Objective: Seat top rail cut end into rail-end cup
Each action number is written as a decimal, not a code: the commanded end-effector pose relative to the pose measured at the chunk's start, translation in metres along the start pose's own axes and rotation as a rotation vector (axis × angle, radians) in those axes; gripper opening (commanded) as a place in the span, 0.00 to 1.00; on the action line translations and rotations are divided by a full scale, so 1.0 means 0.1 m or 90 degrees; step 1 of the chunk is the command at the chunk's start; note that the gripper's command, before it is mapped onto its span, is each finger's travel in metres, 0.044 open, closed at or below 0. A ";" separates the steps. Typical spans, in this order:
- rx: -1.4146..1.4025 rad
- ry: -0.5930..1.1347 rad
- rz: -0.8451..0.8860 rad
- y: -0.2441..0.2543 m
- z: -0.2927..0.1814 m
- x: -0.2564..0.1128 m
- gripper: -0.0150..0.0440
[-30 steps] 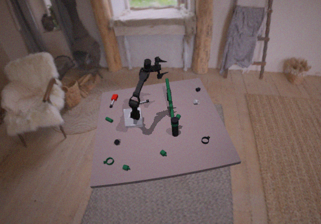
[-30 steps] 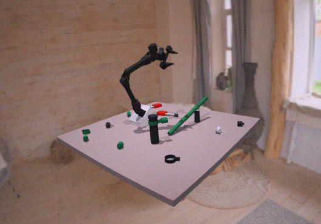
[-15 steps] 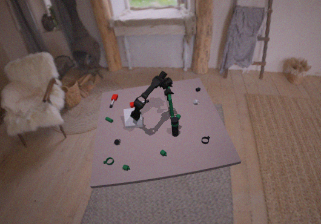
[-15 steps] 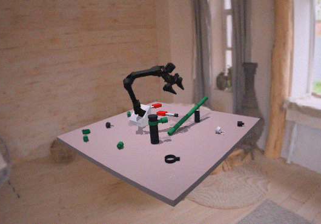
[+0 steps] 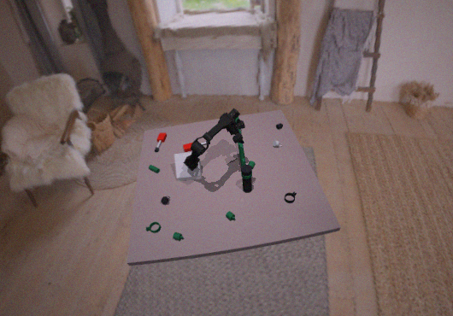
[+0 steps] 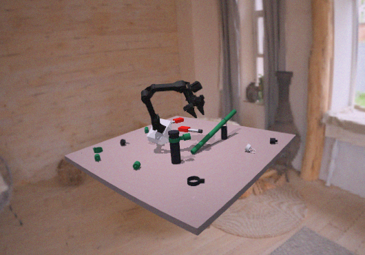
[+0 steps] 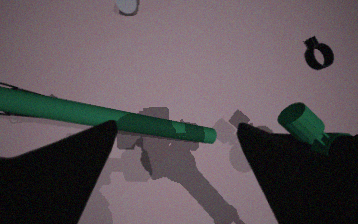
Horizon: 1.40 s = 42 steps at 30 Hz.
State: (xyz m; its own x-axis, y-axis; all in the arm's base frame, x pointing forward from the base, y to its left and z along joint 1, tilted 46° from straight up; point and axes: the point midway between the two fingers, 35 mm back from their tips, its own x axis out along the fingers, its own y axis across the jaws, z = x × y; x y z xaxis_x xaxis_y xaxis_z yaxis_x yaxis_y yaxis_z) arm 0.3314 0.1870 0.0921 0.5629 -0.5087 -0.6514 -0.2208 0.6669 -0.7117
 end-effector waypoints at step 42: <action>-0.622 0.153 -0.143 -1.51 -0.22 0.55 1.00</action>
State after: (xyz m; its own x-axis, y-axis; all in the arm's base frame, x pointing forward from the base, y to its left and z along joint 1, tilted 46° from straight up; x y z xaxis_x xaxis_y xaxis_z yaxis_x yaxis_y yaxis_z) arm 0.3777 0.0483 0.1607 0.5194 -0.7363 -0.4337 -0.7412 -0.1356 -0.6574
